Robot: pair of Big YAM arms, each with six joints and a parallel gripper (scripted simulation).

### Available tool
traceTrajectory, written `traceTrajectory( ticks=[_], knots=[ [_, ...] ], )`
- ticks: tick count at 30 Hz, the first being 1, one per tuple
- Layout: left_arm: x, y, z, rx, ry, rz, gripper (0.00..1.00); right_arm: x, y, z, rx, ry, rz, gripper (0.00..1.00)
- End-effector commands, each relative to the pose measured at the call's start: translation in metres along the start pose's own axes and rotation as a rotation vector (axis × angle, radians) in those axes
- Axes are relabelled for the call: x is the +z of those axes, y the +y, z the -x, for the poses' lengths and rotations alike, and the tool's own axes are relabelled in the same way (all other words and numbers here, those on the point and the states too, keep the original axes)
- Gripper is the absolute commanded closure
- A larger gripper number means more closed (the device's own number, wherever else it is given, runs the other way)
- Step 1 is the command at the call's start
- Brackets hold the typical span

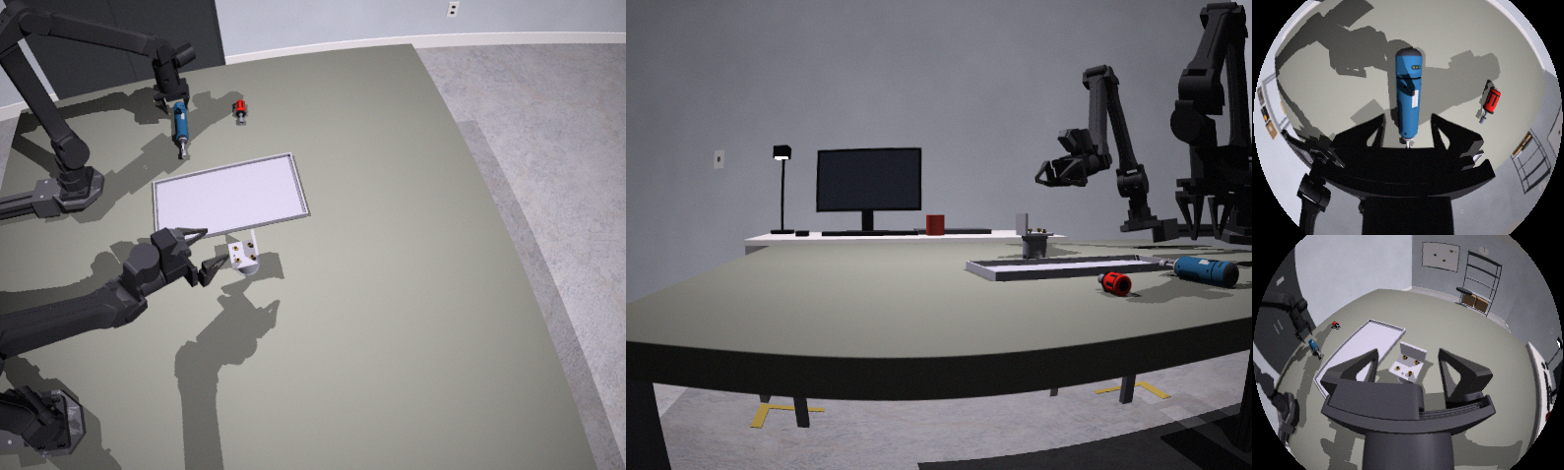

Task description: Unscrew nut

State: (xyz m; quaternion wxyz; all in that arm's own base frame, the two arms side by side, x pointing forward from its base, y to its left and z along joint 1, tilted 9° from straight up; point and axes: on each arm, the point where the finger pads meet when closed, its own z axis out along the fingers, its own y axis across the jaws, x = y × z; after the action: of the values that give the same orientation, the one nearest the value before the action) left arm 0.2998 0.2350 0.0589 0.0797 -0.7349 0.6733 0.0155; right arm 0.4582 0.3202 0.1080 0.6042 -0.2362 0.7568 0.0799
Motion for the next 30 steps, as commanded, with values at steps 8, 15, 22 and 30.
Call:
traceTrajectory(
  ticks=[8,15,22,30],
  knots=[
    [-0.022,-0.022,0.009,0.001,-0.031,-0.052,0.35,0.011,0.012,0.037,0.005,-0.089,0.014,0.14],
    [-0.022,-0.022,0.009,0.001,-0.031,-0.052,0.35,0.014,0.013,0.027,0.002,-0.078,0.016,0.14],
    [-0.022,-0.022,0.009,0.001,-0.031,-0.052,0.35,0.013,-0.002,-0.011,-0.001,-0.038,-0.005,0.14],
    [-0.022,-0.022,0.009,0.001,-0.031,-0.052,0.35,0.01,-0.003,-0.014,0.002,-0.047,-0.007,0.14]
  ],
)
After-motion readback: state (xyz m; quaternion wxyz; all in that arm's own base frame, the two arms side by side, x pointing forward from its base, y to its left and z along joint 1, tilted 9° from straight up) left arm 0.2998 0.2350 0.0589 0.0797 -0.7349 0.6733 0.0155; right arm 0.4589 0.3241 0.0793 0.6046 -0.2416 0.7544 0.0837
